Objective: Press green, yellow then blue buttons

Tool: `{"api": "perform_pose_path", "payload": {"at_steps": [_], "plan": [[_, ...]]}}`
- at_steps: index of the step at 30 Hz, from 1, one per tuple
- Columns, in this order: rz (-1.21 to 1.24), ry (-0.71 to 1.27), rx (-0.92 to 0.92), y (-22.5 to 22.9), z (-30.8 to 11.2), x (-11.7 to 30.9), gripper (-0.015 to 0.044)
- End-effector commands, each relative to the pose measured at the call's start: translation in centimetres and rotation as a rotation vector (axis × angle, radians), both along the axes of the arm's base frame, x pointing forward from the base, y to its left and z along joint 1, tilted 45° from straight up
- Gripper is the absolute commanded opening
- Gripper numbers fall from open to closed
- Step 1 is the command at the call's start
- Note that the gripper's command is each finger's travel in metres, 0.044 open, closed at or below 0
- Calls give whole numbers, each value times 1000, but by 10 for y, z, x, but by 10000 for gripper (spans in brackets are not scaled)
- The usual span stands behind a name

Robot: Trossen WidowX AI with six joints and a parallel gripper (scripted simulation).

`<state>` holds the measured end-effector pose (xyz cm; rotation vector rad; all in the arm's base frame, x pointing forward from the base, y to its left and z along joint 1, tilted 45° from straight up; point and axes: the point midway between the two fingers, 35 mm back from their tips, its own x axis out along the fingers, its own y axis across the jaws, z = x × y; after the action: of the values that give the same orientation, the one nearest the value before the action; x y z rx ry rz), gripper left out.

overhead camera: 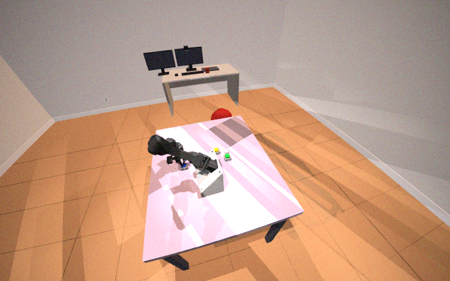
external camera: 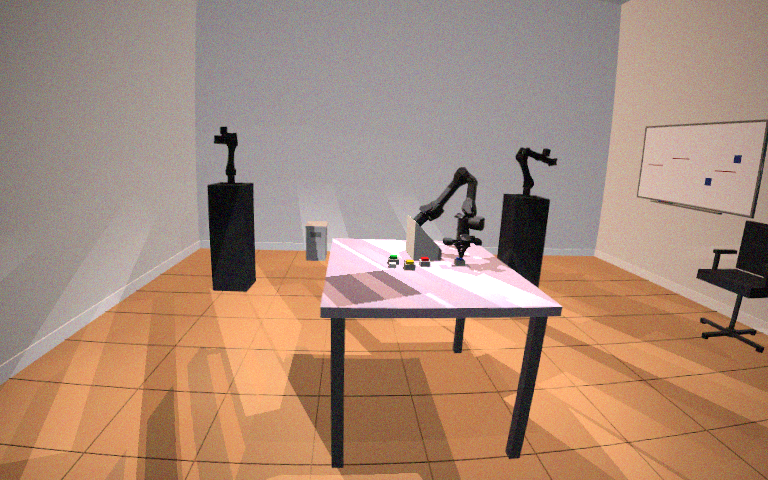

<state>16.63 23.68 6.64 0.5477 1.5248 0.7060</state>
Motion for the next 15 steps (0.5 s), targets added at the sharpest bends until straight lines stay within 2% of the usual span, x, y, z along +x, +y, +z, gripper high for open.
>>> {"api": "perform_pose_path", "payload": {"at_steps": [1, 7, 11, 15], "plan": [[-6, 10, -12, -2, -4, -1, 20], [0, 1, -1, -1, 1, 0, 20], [-6, 9, -13, -24, 19, 2, 20], [-6, 9, -13, -26, 21, 2, 20]]}}
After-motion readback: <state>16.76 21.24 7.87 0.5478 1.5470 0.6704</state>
